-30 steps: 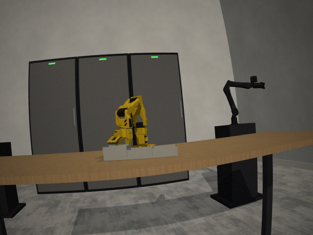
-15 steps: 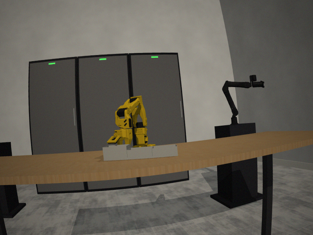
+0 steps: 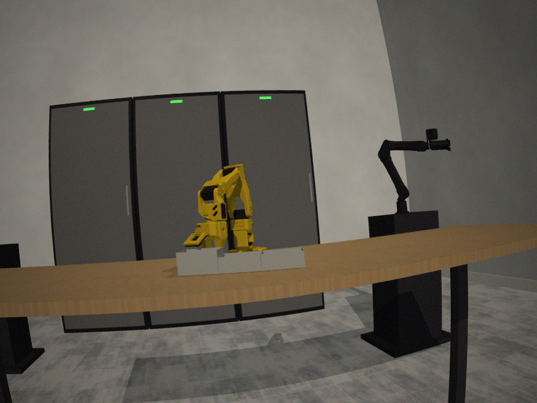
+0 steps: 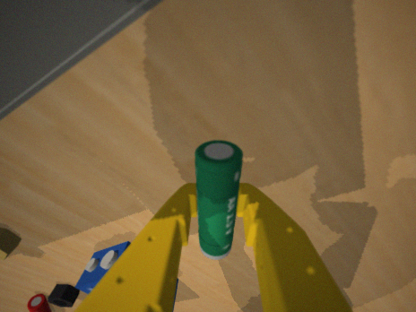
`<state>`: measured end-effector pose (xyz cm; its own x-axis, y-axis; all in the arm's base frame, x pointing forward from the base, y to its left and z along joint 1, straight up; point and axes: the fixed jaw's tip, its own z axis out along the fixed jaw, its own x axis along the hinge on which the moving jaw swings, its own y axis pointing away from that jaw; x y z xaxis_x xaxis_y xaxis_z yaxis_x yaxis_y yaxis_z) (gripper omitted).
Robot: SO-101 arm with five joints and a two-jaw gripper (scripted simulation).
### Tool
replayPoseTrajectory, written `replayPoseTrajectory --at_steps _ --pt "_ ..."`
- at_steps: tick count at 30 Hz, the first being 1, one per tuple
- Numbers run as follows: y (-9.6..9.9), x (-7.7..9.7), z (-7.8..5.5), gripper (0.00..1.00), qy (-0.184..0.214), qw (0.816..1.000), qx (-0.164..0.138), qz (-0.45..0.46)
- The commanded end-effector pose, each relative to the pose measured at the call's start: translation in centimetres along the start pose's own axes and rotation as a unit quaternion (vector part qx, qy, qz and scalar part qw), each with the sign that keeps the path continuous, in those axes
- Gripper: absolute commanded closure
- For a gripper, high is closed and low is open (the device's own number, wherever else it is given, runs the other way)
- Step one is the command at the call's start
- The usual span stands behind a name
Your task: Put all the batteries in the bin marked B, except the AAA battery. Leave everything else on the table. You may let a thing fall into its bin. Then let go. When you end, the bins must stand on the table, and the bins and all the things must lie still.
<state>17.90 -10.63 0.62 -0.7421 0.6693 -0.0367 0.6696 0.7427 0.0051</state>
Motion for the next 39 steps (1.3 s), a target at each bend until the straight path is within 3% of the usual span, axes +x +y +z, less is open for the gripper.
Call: replayPoseTrajectory --at_steps 1,16,20,30,39 --pt "-0.1 -0.4 -0.3 1.00 -0.014 1.000 -0.002 0.007" --pt "-0.1 -0.4 -0.4 1.00 -0.014 1.000 -0.002 0.007" --pt "-0.1 -0.6 -1.4 1.00 -0.014 1.000 -0.002 0.007" --pt "-0.1 -0.4 -5.2 1.00 -0.014 1.000 -0.002 0.007" --pt "-0.1 -0.3 -5.8 1.00 -0.014 1.000 -0.002 0.007"
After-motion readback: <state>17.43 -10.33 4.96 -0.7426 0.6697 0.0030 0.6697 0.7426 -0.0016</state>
